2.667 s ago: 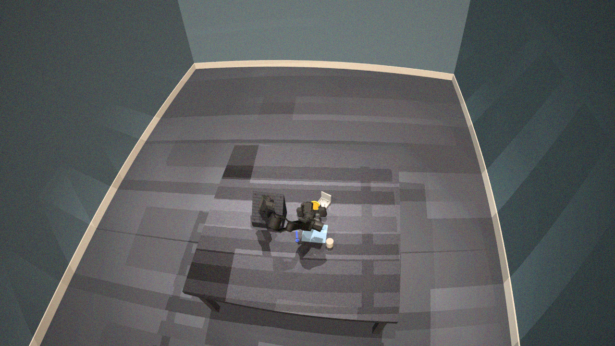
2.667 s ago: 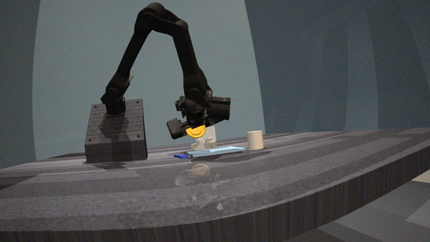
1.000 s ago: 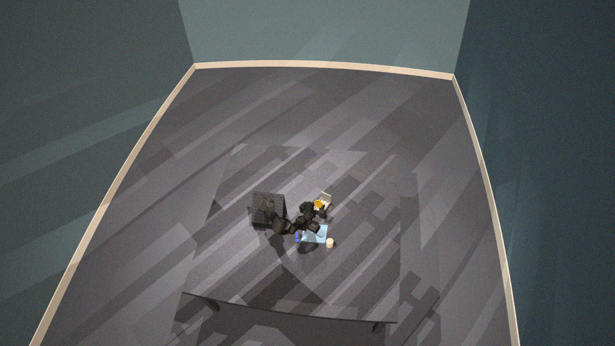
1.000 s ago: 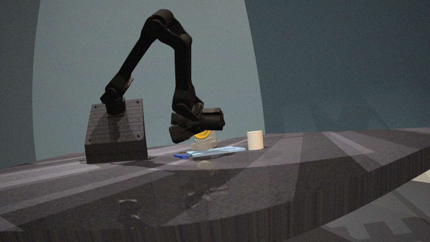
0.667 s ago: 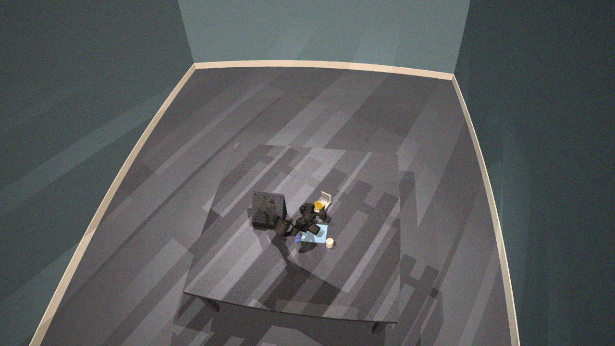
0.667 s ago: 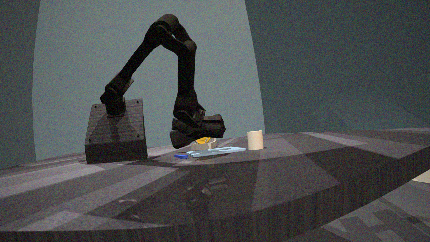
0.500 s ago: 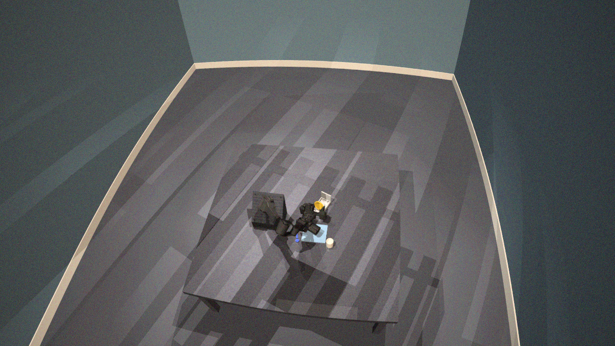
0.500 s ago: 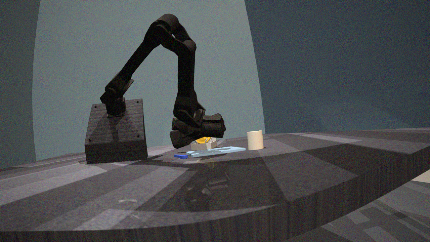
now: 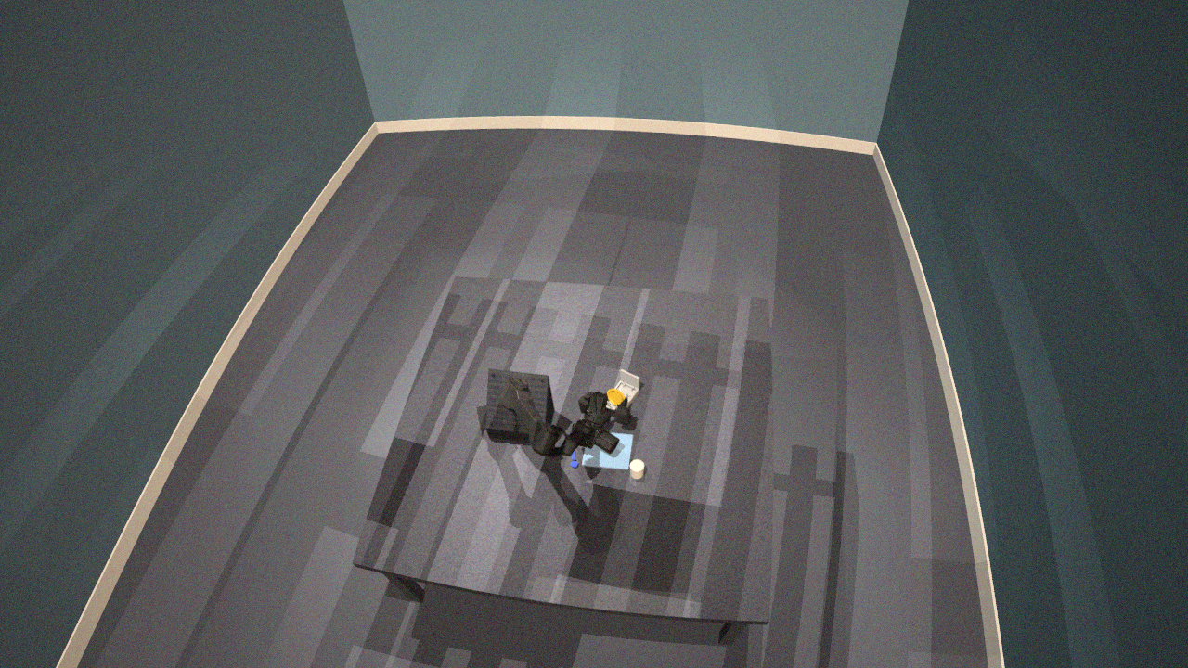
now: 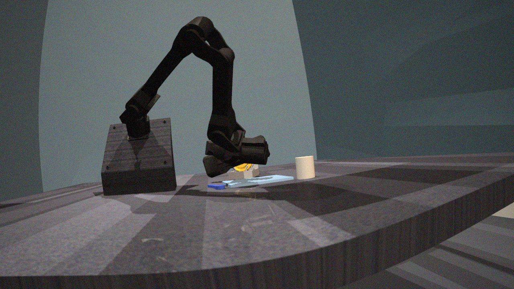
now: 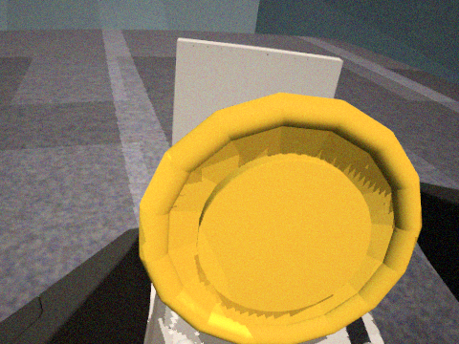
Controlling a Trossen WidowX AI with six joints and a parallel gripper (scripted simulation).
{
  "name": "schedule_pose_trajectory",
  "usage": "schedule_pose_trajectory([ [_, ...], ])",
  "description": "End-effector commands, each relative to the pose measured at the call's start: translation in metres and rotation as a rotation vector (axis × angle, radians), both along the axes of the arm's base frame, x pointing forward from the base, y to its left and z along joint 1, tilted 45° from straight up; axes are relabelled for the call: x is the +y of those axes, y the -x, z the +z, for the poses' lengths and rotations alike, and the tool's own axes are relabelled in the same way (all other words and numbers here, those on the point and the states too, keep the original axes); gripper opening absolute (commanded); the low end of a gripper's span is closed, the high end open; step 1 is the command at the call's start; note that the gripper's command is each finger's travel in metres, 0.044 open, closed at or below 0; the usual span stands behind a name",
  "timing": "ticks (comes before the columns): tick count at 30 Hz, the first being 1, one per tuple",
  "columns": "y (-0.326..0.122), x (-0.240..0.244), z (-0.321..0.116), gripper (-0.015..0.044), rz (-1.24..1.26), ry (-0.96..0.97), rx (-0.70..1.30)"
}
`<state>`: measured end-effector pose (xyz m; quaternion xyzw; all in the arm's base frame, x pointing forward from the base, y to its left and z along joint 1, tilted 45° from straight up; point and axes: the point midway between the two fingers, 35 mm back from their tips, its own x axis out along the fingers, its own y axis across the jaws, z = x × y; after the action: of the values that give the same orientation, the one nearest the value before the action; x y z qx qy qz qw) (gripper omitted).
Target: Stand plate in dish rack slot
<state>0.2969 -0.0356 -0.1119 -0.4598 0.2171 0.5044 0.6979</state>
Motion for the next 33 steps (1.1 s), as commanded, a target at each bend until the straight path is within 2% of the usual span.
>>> schedule_pose_trajectory([
  [1,0.0,0.0,0.0,0.0368,0.0,0.0,0.0],
  [3,0.0,0.0,0.0,0.04,0.0,0.0,0.0],
  [9,-0.001,0.001,0.002,0.04,0.0,0.0,0.0],
  [19,-0.008,0.081,0.085,0.04,-0.002,-0.011,-0.013],
  [24,-0.009,0.083,0.086,0.04,-0.016,-0.011,0.005],
  [33,0.0,0.088,0.08,0.04,-0.206,0.018,0.235],
])
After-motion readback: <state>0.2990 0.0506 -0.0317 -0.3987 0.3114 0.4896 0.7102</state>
